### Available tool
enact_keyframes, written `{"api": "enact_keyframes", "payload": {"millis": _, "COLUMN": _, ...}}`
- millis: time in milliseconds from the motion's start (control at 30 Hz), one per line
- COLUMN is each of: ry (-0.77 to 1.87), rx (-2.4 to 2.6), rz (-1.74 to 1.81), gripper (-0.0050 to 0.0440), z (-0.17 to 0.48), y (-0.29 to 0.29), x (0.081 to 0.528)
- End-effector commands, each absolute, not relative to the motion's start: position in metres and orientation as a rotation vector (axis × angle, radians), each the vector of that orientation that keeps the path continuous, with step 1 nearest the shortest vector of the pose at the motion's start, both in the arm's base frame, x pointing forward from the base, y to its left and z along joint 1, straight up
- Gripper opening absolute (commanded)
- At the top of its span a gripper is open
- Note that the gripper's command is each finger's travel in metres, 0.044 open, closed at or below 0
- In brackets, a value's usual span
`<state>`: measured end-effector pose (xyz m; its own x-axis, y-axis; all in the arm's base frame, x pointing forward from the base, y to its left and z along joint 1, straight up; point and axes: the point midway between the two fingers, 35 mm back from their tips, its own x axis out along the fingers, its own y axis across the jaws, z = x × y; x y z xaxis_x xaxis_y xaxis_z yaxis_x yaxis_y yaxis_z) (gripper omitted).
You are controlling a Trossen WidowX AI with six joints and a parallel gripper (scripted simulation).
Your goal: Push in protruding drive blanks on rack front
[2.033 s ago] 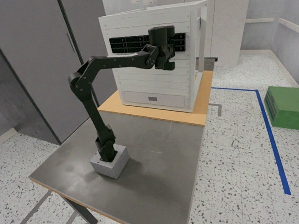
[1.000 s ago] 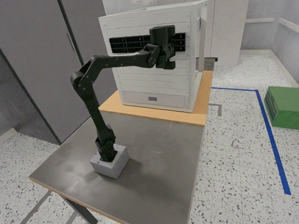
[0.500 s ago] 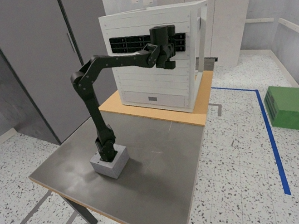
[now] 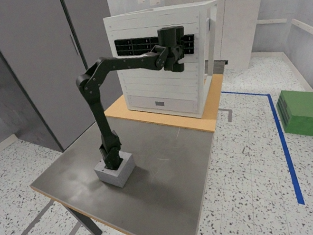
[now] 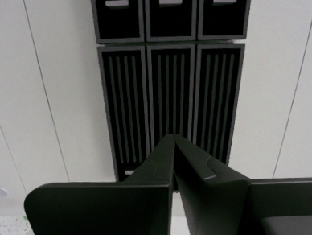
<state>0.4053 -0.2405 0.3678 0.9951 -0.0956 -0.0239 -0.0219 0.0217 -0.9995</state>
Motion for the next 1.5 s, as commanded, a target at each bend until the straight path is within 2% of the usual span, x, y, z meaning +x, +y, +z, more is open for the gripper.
{"api": "enact_keyframes", "payload": {"millis": 0, "ry": 0.077, "rx": -1.567, "rz": -0.074, "gripper": -0.0050, "z": 0.3795, "y": -0.2397, "x": 0.4068}}
{"api": "enact_keyframes", "payload": {"millis": 1467, "ry": 0.077, "rx": -1.567, "rz": -0.074, "gripper": -0.0050, "z": 0.3796, "y": -0.2402, "x": 0.4127}}
